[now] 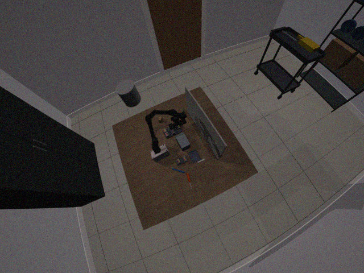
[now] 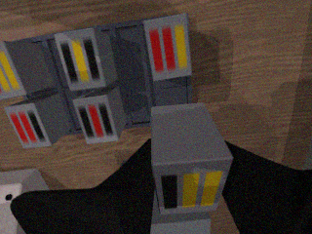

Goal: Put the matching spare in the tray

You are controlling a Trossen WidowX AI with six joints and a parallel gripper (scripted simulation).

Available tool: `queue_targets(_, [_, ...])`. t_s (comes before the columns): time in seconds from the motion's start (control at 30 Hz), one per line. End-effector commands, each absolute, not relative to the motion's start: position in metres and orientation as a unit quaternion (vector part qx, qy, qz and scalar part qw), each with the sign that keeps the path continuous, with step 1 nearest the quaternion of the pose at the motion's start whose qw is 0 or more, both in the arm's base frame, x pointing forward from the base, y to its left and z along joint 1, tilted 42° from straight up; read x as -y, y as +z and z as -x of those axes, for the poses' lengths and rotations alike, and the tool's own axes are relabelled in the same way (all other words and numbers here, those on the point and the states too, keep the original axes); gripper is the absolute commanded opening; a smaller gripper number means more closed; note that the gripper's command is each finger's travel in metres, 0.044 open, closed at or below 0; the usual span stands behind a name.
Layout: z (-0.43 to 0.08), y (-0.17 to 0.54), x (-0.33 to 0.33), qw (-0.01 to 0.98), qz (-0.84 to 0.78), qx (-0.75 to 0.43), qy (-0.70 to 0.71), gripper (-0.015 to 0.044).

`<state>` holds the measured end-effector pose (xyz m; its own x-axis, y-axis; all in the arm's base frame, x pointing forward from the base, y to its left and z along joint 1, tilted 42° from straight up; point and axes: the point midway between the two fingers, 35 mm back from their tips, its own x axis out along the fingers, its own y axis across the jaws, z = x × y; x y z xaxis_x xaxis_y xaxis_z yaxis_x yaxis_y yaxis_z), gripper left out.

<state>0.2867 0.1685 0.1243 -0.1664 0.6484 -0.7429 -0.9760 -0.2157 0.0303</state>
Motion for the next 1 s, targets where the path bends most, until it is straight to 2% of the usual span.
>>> queue_targets(0.0, [-0.288, 0.126, -0.167, 0.567, 0.309, -0.266, 0.716, 0.0000])
queue_targets(0.57, [-0.302, 0.184, -0.126, 0.568, 0.310, -0.263, 0.716, 0.0000])
queue_targets(0.97, [-0.333, 0.158, -0.094, 0.572, 0.316, -0.271, 0.707, 0.0000])
